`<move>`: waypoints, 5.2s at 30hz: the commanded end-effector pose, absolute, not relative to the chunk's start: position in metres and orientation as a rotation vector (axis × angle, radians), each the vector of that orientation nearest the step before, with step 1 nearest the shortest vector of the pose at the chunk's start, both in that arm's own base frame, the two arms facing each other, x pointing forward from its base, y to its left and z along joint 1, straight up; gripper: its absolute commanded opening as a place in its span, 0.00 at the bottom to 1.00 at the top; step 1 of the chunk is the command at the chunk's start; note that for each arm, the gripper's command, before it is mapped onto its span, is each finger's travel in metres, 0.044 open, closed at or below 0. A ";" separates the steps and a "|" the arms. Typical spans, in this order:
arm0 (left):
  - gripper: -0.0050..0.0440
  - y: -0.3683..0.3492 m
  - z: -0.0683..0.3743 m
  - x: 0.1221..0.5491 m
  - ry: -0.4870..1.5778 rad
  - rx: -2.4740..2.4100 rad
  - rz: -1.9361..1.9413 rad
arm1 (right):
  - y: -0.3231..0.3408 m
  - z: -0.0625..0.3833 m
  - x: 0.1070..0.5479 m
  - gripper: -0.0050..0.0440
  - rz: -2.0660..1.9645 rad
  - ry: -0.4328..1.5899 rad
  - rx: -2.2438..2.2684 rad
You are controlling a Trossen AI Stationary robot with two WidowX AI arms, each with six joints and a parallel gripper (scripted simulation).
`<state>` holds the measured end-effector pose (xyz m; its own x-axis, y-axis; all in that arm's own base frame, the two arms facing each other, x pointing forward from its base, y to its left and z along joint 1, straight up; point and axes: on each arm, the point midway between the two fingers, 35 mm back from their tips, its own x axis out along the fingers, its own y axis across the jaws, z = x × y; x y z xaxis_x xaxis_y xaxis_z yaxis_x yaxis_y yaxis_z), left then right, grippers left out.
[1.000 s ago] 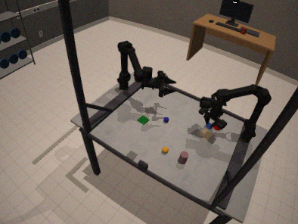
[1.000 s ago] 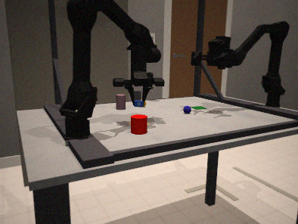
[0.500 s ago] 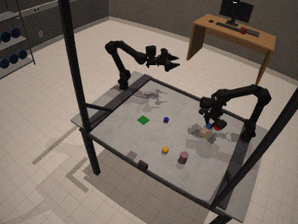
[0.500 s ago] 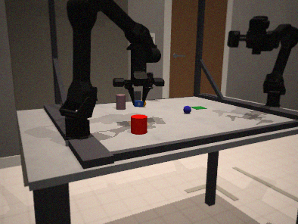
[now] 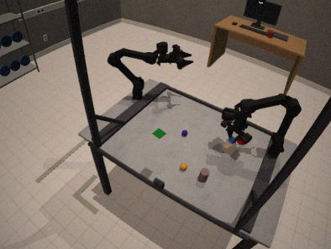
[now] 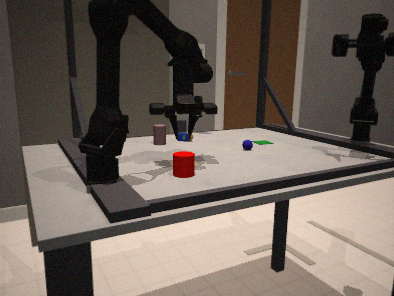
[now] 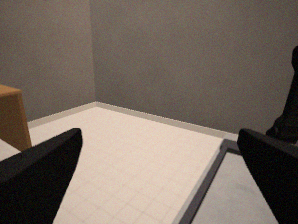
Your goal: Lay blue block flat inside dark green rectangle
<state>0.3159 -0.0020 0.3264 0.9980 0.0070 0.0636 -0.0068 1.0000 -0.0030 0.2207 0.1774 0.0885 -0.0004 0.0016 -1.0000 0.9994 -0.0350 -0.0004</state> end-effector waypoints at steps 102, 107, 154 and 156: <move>0.71 -0.138 0.208 0.296 0.197 0.048 -0.429 | 0.175 0.175 0.506 0.00 0.284 0.240 1.559; 0.71 -0.161 0.189 0.292 0.238 0.057 -0.499 | 0.175 0.175 0.506 0.00 0.284 0.240 1.559; 0.71 -0.195 0.182 0.344 0.218 0.055 -0.514 | 0.175 0.175 0.506 0.00 0.284 0.240 1.559; 0.71 -0.196 0.181 0.345 0.218 0.055 -0.514 | 0.175 0.175 0.506 0.00 0.284 0.240 1.559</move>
<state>0.3377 -0.1905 0.1677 0.8408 -0.4769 -0.2561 0.4932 0.8699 -0.0008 0.5057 0.1749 0.1611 0.9451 0.3269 -0.0012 0.0016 -0.0010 1.0000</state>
